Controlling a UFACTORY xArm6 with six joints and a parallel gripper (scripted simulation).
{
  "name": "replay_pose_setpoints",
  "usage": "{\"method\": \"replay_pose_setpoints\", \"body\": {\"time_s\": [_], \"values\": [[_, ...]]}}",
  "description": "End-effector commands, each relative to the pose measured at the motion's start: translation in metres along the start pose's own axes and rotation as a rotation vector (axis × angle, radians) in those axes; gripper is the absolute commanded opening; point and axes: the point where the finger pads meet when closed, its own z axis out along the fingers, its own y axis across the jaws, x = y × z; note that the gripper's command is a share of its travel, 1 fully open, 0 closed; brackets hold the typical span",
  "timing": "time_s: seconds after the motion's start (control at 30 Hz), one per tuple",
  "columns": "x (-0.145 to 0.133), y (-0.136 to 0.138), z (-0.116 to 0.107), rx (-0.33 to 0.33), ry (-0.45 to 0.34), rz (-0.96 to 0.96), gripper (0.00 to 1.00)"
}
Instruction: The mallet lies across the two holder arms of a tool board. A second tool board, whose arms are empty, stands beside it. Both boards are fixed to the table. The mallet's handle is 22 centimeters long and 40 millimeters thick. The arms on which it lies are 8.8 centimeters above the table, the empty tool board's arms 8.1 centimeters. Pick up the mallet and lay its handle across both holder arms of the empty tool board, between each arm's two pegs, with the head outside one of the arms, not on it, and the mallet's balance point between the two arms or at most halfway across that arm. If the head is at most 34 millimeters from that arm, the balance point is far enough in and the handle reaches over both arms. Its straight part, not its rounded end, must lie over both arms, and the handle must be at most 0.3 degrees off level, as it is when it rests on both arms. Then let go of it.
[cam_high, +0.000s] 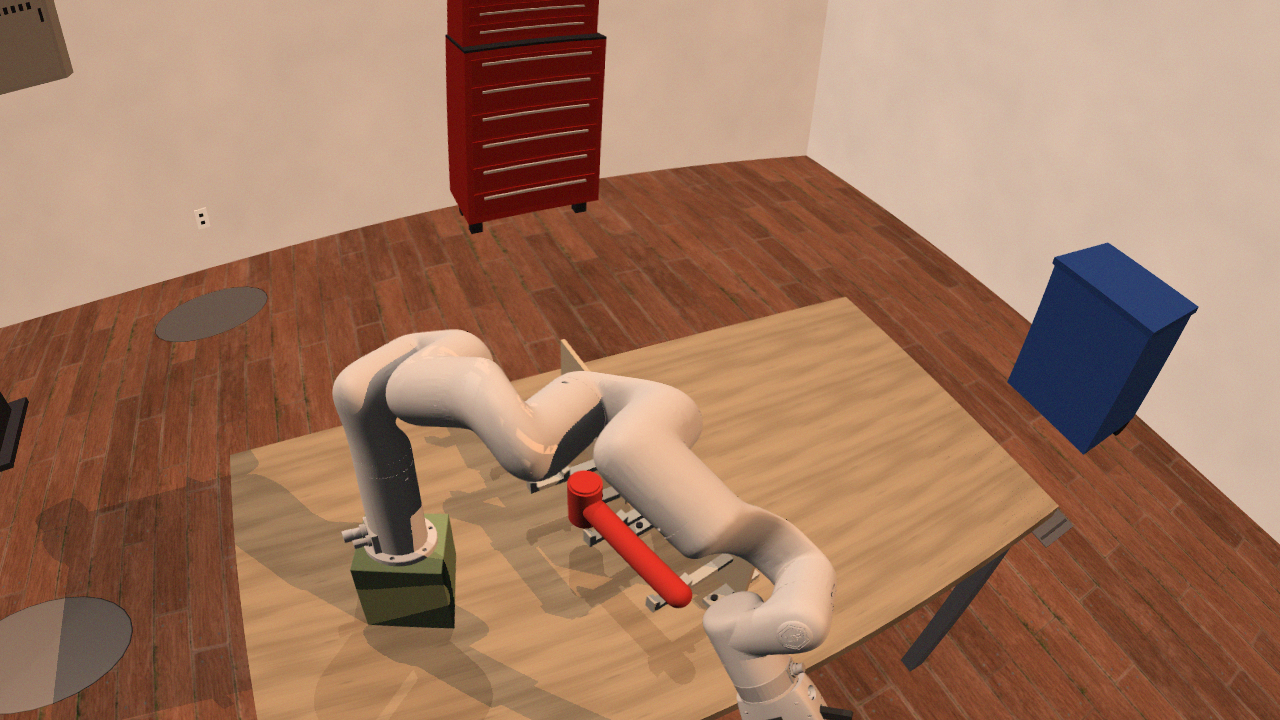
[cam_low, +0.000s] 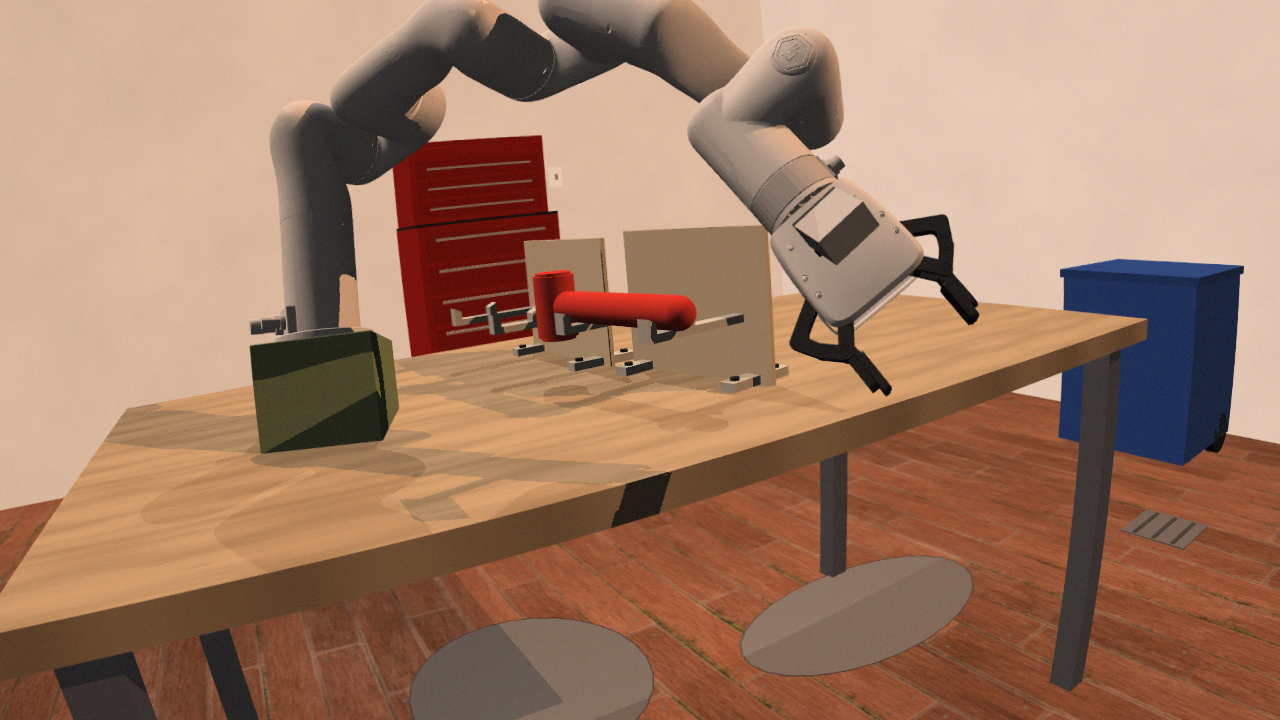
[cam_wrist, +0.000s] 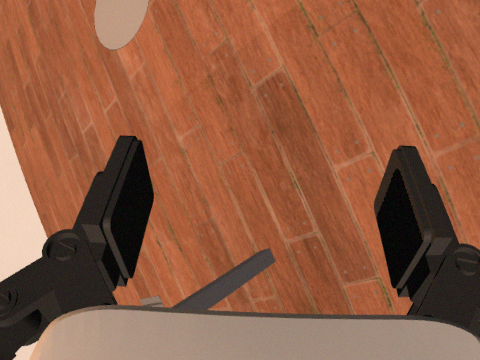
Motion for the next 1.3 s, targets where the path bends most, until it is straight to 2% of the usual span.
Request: {"method": "replay_pose_setpoints", "body": {"time_s": [0.0, 0.77, 0.9, 1.03, 1.1, 1.2, 1.27], "values": [[0.001, -0.003, -0.001, 0.005, 0.001, 0.001, 1.00], [0.000, -0.009, -0.004, 0.020, 0.005, -0.014, 1.00], [-0.004, -0.027, -0.011, 0.059, 0.012, -0.053, 1.00], [-0.013, -0.059, -0.026, 0.132, 0.018, -0.124, 1.00], [-0.013, -0.059, -0.026, 0.132, 0.018, -0.124, 1.00], [-0.028, -0.093, -0.045, 0.213, 0.014, -0.201, 1.00], [-0.035, -0.106, -0.052, 0.243, 0.010, -0.230, 1.00]]}}
